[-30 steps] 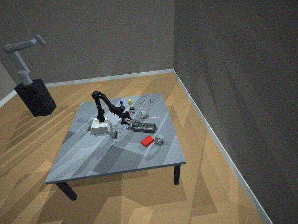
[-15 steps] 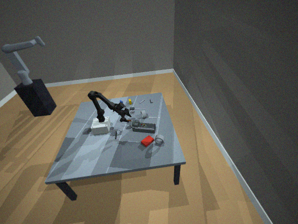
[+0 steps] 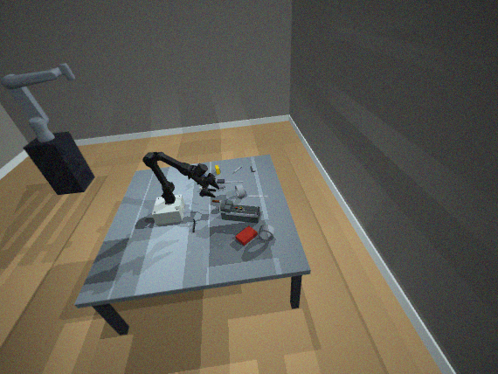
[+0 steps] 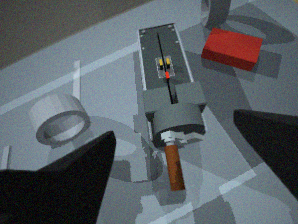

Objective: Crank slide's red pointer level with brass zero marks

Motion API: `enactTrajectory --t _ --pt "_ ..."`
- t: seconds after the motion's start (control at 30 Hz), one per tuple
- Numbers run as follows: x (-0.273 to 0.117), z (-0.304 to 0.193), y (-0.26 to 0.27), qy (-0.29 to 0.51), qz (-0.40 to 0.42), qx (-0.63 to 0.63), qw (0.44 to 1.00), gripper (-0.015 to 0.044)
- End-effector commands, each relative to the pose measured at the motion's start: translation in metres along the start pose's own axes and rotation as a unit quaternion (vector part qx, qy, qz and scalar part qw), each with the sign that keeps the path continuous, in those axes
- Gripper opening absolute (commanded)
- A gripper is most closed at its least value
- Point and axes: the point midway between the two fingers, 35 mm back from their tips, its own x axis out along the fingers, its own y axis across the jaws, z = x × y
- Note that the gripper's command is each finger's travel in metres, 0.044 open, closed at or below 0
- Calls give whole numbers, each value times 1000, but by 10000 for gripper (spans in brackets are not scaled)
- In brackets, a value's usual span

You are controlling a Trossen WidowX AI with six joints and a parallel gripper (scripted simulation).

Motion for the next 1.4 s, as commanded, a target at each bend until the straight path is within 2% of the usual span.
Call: enactTrajectory --t 0.0,0.73,1.03,1.37 --pt "7 19 -3 4 0 -14 1000 440" --pt "81 94 -33 28 -3 -94 995 440" --pt "120 57 -33 28 -3 -94 995 440" --pt "121 56 -33 28 -3 -94 995 440"
